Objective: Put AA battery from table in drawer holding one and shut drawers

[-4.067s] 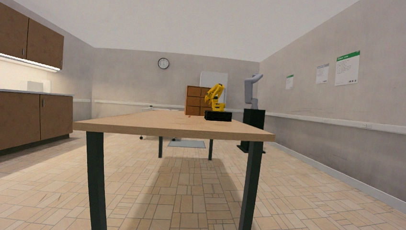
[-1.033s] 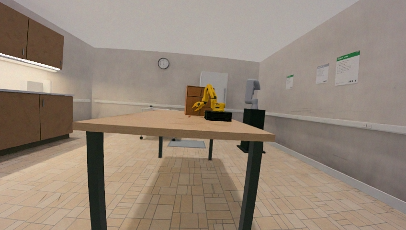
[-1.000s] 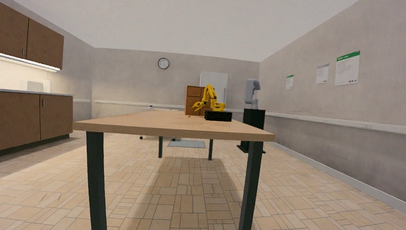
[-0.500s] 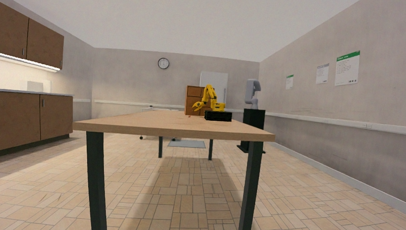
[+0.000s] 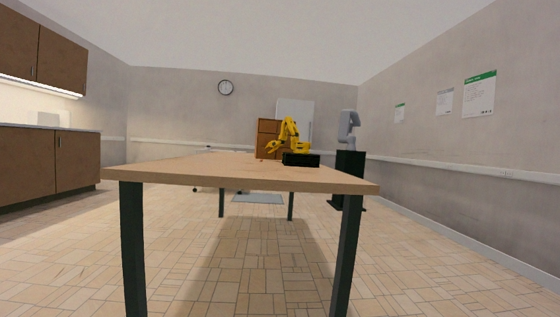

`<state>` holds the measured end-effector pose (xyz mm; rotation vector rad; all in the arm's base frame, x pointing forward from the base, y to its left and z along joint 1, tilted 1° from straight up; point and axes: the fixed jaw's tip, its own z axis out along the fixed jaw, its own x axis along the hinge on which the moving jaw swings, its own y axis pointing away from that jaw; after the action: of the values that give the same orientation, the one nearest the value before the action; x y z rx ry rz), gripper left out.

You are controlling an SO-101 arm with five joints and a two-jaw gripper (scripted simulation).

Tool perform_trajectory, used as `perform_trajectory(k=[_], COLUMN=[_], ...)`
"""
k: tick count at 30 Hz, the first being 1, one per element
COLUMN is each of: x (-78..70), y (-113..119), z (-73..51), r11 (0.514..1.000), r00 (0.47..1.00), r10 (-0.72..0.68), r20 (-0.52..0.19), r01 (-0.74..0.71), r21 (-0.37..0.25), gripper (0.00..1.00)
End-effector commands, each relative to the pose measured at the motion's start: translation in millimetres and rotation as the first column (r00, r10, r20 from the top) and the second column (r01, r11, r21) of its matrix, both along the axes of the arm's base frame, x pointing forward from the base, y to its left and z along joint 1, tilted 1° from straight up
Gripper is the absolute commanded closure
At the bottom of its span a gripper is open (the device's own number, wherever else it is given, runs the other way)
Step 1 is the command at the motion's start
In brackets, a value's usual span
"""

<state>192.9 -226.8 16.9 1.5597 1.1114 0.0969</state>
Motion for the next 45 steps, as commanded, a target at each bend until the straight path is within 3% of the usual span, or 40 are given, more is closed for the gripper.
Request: perform_trajectory(k=[1,20,25,37,45], x=[-1.1,-1.4,1.3,1.3,2.8], y=[-3,-3,-17,-17,-31], z=[-0.4,-0.8,-8.0,-8.0,-15.6], r11=[1.0,1.0,0.999,0.999,0.998], r00=[1.0,1.0,0.999,0.999,0.998], r10=[-0.012,-0.014,-0.036,-0.036,-0.059], r20=[0.013,0.013,0.013,0.013,0.013], r01=[0.012,0.014,0.036,0.036,0.059], r21=[0.002,0.002,0.002,0.002,0.002], gripper=[0.79,0.79,0.79,0.79,0.79])
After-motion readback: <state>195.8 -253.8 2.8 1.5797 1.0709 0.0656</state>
